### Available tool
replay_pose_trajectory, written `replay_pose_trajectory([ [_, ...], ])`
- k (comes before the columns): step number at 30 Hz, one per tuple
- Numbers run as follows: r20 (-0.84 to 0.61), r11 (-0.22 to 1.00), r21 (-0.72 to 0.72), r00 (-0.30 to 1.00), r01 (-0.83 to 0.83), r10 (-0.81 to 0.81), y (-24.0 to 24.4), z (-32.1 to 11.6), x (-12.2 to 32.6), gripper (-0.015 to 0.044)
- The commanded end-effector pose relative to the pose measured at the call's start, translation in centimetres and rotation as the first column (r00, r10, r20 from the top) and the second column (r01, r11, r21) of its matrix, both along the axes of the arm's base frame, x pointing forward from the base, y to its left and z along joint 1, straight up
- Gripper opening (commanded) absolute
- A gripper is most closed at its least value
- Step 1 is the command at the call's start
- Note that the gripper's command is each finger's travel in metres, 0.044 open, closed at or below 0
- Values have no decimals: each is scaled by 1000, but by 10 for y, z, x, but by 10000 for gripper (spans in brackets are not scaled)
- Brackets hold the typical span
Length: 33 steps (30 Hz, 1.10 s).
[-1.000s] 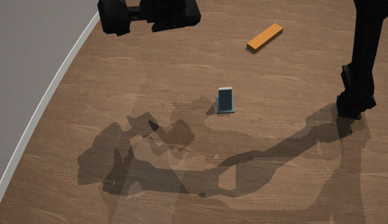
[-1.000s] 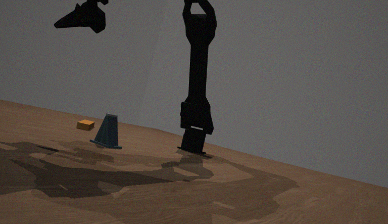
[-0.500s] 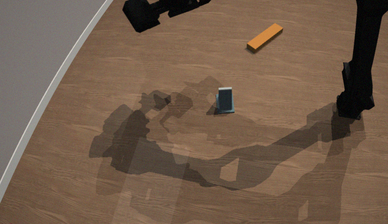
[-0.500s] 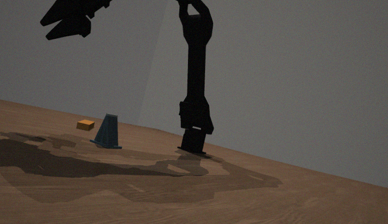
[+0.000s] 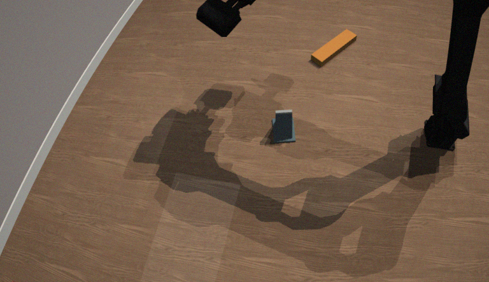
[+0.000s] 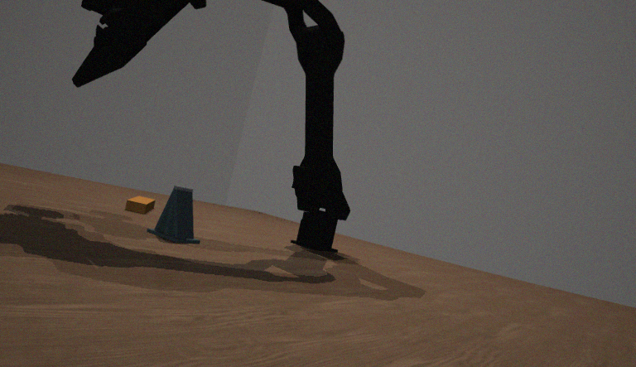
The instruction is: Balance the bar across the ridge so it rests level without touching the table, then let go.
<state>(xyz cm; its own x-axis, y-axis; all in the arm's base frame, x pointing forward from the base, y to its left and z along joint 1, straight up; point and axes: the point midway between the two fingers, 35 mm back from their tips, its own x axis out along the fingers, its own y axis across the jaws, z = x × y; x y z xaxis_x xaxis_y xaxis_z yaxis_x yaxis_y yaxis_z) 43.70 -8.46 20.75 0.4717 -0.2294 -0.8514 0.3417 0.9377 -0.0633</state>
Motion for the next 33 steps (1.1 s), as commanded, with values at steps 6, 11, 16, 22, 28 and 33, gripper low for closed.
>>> replay_pose_trajectory([
  [6,-144,983,-73,977,-171,159,-35,-17,-26,315],
  [11,-218,961,-91,947,-261,237,-52,-25,-40,315],
  [16,-287,931,-94,905,-353,314,-68,-33,-55,315],
  [22,-363,885,-80,840,-459,403,-85,-42,-75,315],
  [28,-425,827,-50,761,-560,490,-100,-51,-95,315],
  [33,-465,770,-15,686,-638,559,-111,-58,-113,315],
])
